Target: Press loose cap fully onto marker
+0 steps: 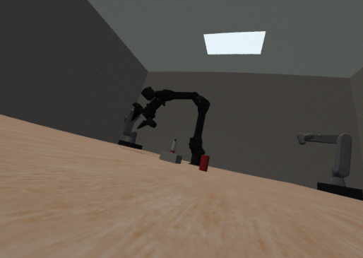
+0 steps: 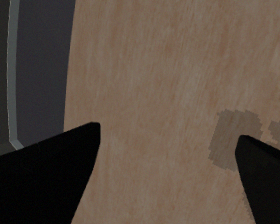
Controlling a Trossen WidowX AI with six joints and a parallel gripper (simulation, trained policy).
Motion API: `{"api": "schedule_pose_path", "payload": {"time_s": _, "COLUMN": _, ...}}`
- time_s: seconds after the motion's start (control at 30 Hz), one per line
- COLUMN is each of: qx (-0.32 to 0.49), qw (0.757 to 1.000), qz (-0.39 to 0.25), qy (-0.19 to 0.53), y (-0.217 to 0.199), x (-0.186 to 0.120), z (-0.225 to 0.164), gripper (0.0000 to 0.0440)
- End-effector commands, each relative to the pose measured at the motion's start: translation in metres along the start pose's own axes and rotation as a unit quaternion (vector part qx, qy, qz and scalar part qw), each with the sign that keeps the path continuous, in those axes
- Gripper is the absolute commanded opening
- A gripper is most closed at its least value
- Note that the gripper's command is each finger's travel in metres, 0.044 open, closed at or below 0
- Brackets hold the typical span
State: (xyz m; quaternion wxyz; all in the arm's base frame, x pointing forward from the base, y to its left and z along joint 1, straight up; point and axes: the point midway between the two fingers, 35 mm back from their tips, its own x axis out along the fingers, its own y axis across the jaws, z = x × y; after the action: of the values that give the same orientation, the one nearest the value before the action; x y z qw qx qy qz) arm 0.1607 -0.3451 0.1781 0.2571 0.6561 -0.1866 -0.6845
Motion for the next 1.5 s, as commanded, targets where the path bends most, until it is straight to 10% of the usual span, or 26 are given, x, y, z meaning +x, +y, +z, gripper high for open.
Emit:
{"api": "schedule_pose_path", "payload": {"time_s": 0.0, "qx": 0.002, "qw": 1.000, "qz": -0.008, "qy": 0.005, "y": -0.003, "x": 0.003, "z": -0.011, "gripper": 0.0312}}
{"api": "schedule_pose_path", "payload": {"time_s": 1.47, "qx": 0.038, "qw": 0.992, "qz": -0.060, "qy": 0.100, "y": -0.046, "x": -0.037, "z": -0.166, "gripper": 0.0314}}
